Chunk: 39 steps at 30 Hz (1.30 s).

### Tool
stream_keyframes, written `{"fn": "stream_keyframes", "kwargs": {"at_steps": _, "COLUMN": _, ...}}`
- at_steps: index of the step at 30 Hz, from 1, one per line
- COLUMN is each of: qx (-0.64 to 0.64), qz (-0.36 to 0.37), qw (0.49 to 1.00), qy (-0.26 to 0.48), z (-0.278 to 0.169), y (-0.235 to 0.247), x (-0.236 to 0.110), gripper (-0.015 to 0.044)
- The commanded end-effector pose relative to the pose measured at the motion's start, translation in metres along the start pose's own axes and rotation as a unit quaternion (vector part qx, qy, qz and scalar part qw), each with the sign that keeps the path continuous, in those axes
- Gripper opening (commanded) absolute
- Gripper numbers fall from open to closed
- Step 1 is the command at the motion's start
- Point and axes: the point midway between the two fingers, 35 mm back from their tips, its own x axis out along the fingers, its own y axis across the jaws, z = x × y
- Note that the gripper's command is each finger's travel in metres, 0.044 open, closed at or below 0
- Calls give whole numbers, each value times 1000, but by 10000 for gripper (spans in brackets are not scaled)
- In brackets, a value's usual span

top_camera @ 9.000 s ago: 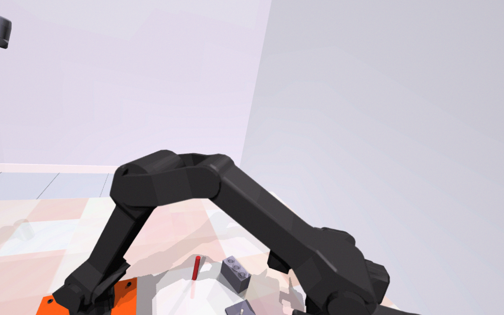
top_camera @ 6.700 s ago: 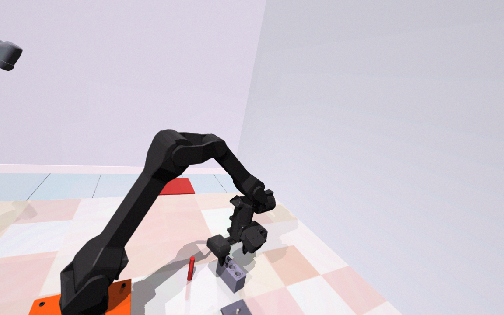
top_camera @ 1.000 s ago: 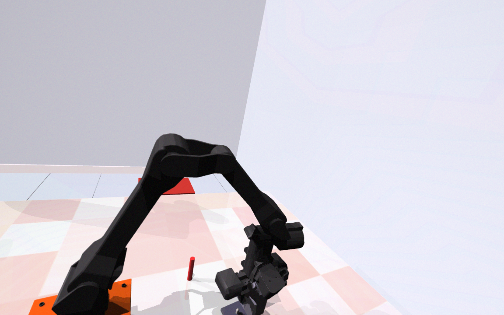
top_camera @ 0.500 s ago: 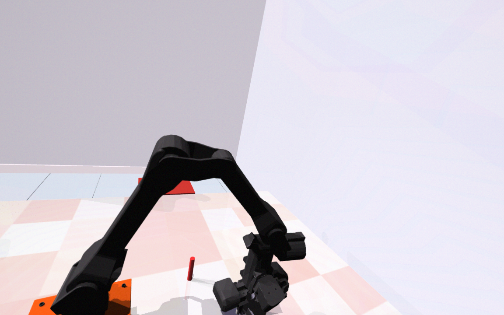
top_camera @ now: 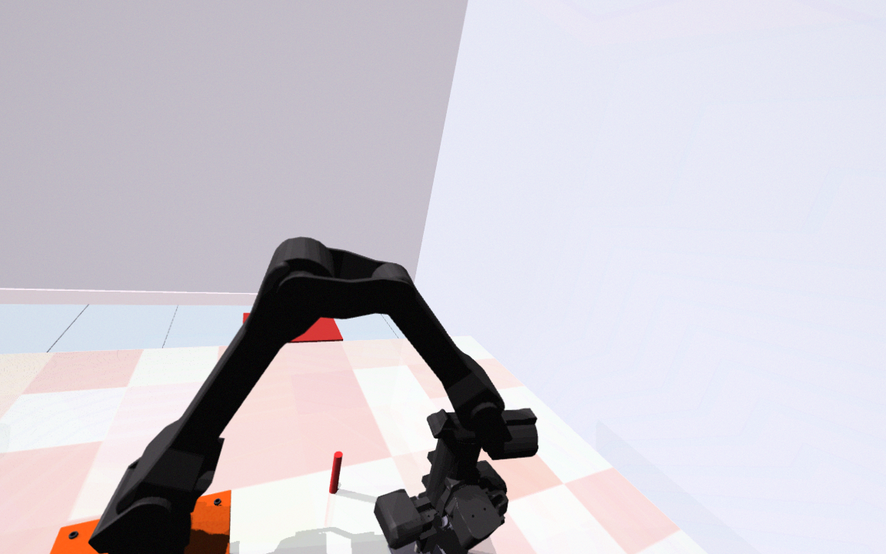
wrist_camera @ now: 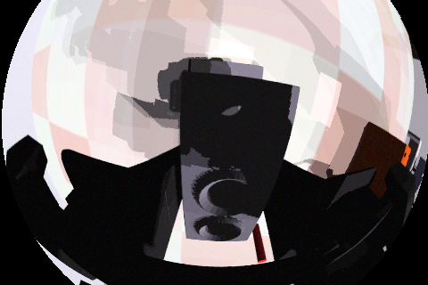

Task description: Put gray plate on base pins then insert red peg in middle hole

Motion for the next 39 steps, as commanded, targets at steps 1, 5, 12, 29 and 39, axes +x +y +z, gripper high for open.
{"fn": "stream_keyframes", "kwargs": {"at_steps": 1, "qx": -3, "qz": 1, "qw": 1000, "qy": -2, "z": 1, "y": 1, "x": 2, "gripper": 0}}
{"fn": "stream_keyframes", "kwargs": {"at_steps": 5, "qx": -3, "qz": 1, "qw": 1000, "qy": -2, "z": 1, "y": 1, "x": 11, "gripper": 0}}
{"fn": "stream_keyframes", "kwargs": {"at_steps": 12, "qx": -3, "qz": 1, "qw": 1000, "qy": -2, "z": 1, "y": 1, "x": 15, "gripper": 0}}
{"fn": "stream_keyframes", "kwargs": {"at_steps": 29, "qx": -3, "qz": 1, "qw": 1000, "qy": -2, "z": 1, "y": 1, "x": 39, "gripper": 0}}
{"fn": "stream_keyframes", "kwargs": {"at_steps": 39, "qx": 0, "qz": 5, "qw": 1000, "qy": -1, "z": 1, "y": 2, "x": 35, "gripper": 0}}
